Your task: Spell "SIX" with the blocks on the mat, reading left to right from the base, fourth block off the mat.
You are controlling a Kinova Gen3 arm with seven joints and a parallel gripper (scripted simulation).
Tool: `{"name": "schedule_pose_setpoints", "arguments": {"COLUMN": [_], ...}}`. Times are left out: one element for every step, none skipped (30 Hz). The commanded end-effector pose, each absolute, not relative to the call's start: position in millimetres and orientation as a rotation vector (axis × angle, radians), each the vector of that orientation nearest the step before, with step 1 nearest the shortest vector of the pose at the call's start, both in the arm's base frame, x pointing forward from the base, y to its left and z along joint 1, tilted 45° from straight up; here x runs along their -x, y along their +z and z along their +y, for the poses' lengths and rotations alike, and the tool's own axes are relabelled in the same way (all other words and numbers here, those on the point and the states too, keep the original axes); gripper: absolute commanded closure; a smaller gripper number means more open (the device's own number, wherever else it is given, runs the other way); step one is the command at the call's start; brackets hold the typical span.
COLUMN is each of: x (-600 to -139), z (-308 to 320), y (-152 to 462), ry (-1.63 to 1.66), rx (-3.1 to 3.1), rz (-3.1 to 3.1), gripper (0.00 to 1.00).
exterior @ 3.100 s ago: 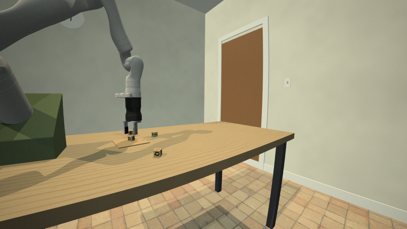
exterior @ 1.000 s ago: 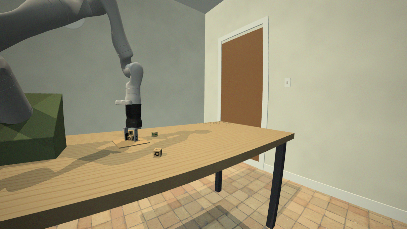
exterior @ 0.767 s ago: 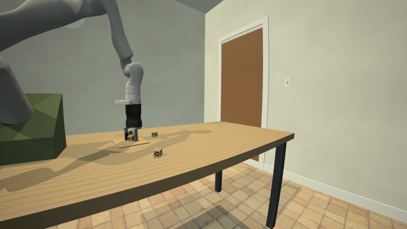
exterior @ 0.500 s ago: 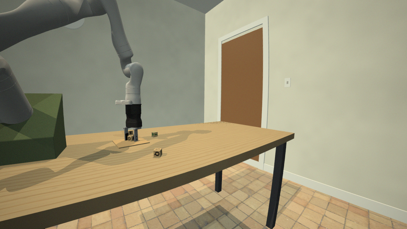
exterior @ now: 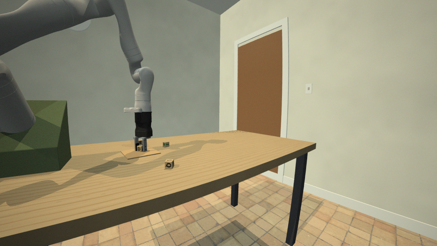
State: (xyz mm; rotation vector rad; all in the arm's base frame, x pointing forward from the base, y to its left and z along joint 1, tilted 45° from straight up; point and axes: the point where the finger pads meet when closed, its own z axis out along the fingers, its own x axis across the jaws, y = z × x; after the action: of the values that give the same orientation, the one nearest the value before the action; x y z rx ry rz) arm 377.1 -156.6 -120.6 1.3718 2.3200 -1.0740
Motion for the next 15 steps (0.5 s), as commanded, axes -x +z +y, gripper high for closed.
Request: {"name": "schedule_pose_setpoints", "arguments": {"x": [-377.9,-377.9,-377.9,-377.9,-377.9,-377.9,-377.9,-377.9,-377.9,-377.9,-377.9,-377.9,-377.9,-377.9,-377.9], "z": [-155.8,-155.8,-155.8,-155.8,-155.8,-155.8,-155.8,-155.8,-155.8,-155.8,-155.8,-155.8,-155.8,-155.8,-155.8], "y": [-120.3,-120.3,-120.3,-120.3,-120.3,-120.3,-120.3,-120.3,-120.3,-120.3,-120.3,-120.3,-120.3,-120.3,-120.3], "ry": [-1.072,-1.072,-1.072,-1.072,-1.072,-1.072,-1.072,-1.072,-1.072,-1.072,-1.072,-1.072,-1.072,-1.072,-1.072], "rx": [-1.371,-1.371,-1.371,-1.371,-1.371,-1.371,-1.371,-1.371,-1.371,-1.371,-1.371,-1.371,-1.371,-1.371,-1.371], "rz": [2.320,2.320,2.320,2.320,2.320,2.320,2.320,2.320,2.320,2.320,2.320,2.320,2.320,2.320,2.320], "gripper": [0.21,0.21,0.21,0.21,0.51,0.51,0.51,0.51,0.51,0.51,0.51,0.51,0.51,0.51,0.51]}}
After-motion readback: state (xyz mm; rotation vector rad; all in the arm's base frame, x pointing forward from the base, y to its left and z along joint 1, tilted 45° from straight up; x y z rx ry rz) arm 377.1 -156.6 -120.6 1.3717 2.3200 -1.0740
